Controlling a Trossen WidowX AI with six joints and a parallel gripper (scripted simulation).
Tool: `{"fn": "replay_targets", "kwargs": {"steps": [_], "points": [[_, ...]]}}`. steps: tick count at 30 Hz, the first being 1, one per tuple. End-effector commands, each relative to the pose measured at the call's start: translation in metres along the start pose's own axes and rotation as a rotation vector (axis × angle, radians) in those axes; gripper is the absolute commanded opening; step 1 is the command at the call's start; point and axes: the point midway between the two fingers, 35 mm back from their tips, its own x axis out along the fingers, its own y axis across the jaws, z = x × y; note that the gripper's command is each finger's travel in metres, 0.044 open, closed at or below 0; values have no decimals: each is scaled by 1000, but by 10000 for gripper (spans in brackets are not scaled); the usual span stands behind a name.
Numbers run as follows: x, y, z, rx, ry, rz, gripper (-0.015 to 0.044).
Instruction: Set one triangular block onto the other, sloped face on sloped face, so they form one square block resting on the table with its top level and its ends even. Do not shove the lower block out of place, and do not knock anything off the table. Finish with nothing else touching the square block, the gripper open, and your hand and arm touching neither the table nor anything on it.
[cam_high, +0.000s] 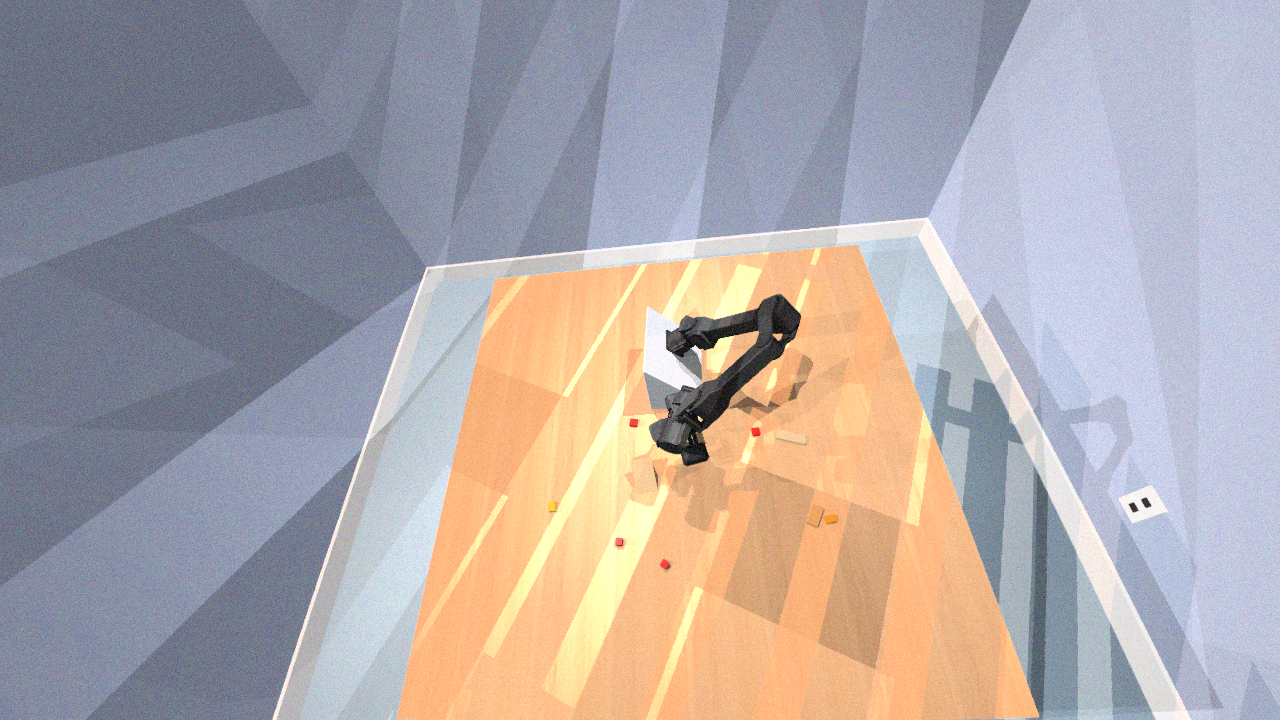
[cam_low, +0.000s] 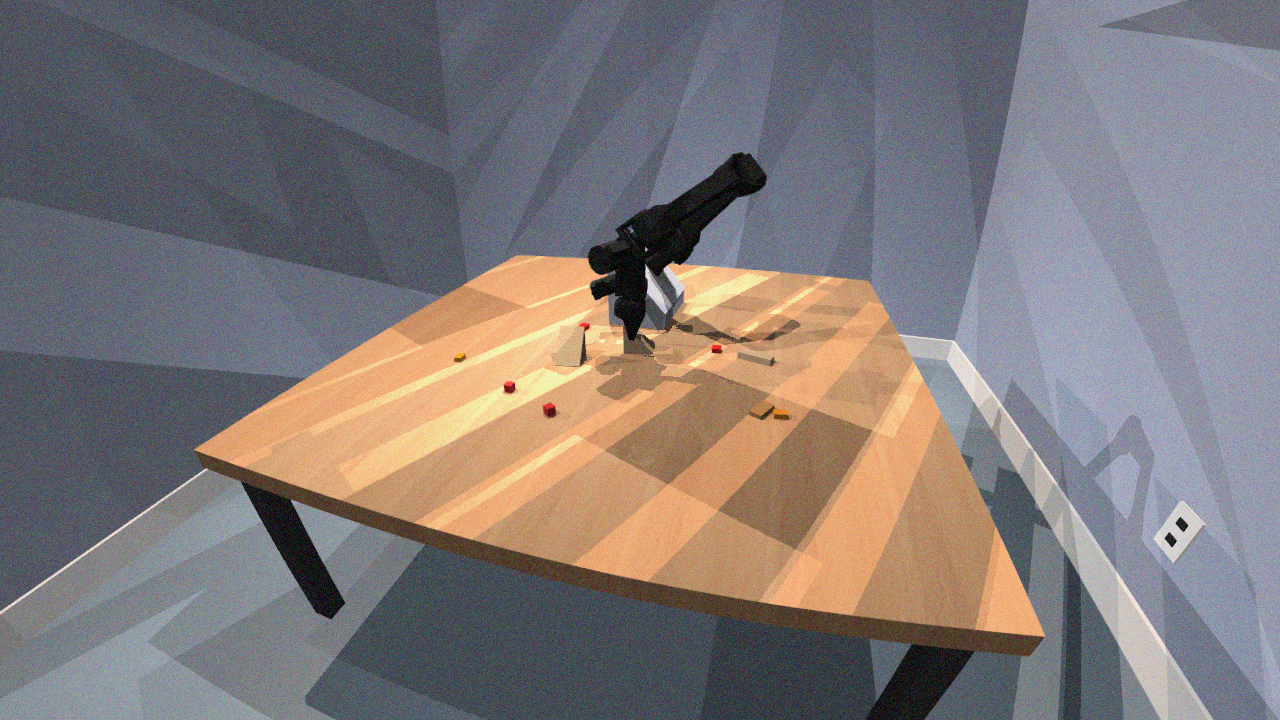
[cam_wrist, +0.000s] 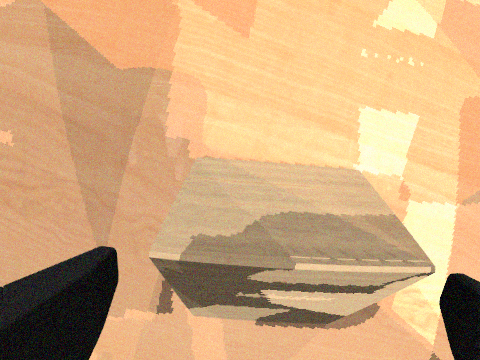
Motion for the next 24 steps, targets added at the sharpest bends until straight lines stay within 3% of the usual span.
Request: {"fn": "replay_targets", "kwargs": {"steps": [1, 12, 24], "points": [[-28, 2, -2, -14, -7, 8, 440], [-23, 3, 1, -63, -1, 13, 440], [-32, 2, 16, -1018, 125, 27, 440]]}}
